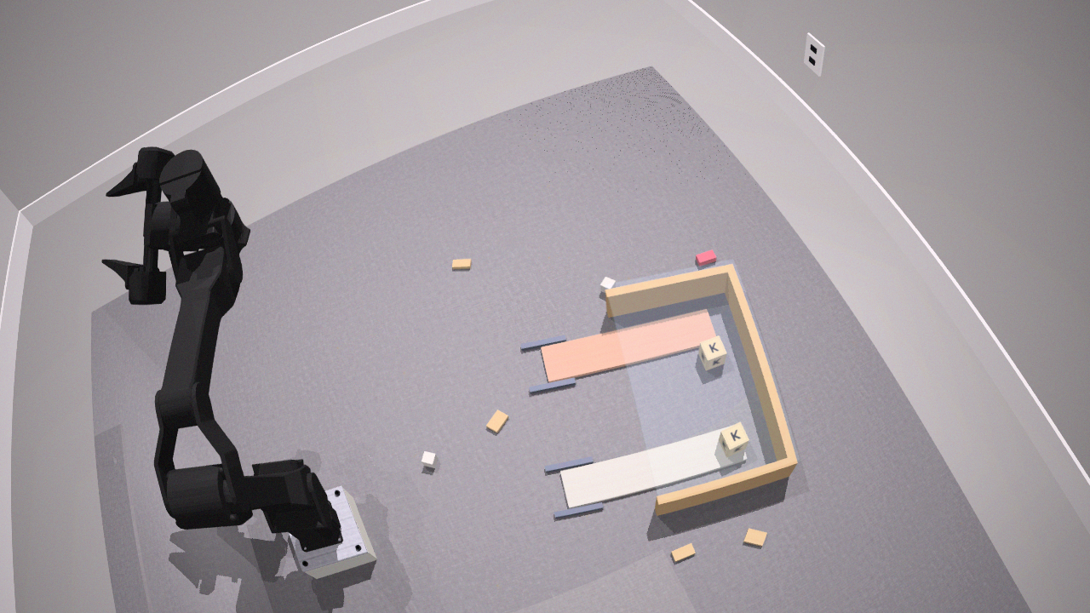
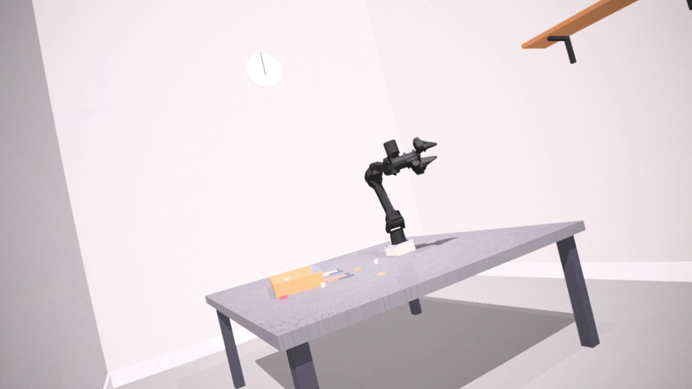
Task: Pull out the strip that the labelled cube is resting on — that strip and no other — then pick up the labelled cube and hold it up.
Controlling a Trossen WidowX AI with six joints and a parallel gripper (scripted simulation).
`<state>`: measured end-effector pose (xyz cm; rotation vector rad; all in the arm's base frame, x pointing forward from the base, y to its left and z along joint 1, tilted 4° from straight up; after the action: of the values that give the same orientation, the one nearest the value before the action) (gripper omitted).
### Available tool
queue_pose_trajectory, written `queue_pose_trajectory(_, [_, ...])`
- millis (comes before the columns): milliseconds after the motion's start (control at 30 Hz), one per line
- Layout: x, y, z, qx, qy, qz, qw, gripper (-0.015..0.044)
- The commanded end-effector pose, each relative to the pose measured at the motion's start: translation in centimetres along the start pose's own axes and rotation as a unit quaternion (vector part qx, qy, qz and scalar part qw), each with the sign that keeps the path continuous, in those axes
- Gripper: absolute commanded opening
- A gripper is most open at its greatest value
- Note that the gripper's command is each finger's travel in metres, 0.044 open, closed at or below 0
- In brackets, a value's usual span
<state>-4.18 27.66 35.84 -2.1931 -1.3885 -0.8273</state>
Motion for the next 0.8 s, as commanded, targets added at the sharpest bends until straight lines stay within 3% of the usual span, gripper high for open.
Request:
queue_pose_trajectory(0, [0.1,0.1,0.1,-0.004,0.004,0.004,1.000,0.0400])
queue_pose_trajectory(200, [1.6,5.2,3.1,-0.155,0.145,0.114,0.971,0.0400])
queue_pose_trajectory(400, [2.0,11.9,5.7,-0.360,0.277,0.162,0.876,0.0400])
queue_pose_trajectory(567, [1.0,18.1,7.0,-0.532,0.348,0.134,0.760,0.0400])
queue_pose_trajectory(767, [-2.0,25.3,7.2,-0.708,0.371,0.024,0.600,0.0400])
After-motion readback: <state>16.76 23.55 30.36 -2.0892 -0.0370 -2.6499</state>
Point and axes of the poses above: the point midway between the two fingers, 35 mm back from their tips, its own y axis back along the fingers, its own x axis across the jaws, z = x × y, the point moved 6 cm from there along y, back along the fingers, and after that the axes turned 7 degrees about y, right-handed, at the moved point
